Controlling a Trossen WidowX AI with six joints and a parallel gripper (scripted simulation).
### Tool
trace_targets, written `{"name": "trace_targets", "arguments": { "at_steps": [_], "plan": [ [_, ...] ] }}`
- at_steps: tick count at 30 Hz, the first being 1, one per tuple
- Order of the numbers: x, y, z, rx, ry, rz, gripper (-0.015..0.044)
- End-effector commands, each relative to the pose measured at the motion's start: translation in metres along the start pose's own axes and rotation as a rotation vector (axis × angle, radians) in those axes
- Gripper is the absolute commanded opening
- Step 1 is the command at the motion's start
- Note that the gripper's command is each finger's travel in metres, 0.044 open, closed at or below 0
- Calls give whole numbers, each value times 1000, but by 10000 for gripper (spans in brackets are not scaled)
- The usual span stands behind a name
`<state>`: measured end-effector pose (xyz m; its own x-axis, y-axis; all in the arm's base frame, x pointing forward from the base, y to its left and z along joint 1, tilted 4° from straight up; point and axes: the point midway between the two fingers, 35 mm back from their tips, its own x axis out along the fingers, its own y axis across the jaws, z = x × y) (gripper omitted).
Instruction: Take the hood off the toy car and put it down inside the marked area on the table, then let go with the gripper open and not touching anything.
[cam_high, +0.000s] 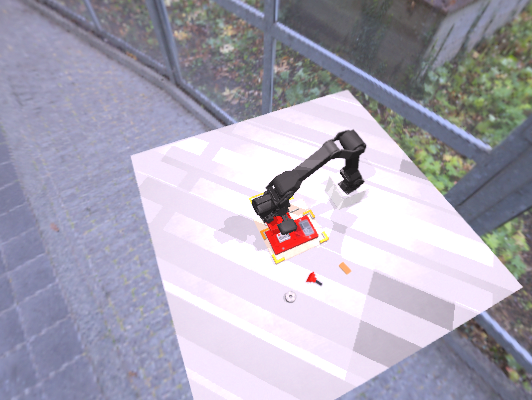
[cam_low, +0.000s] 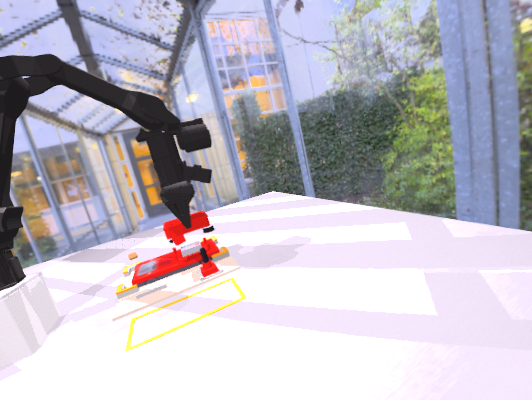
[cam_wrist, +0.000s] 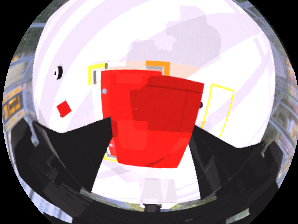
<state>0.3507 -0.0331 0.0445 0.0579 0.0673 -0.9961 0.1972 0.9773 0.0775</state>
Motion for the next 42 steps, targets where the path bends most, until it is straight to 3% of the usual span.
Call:
{"name": "trace_targets", "arguments": {
  "at_steps": [1, 29, 42],
  "plan": [
    [1, -20, -3, 1, 5, -5, 0],
    [-5, -163, -40, -27, 17, -10, 0],
    [2, -166, -41, -28, 17, -10, 0]
  ]
}}
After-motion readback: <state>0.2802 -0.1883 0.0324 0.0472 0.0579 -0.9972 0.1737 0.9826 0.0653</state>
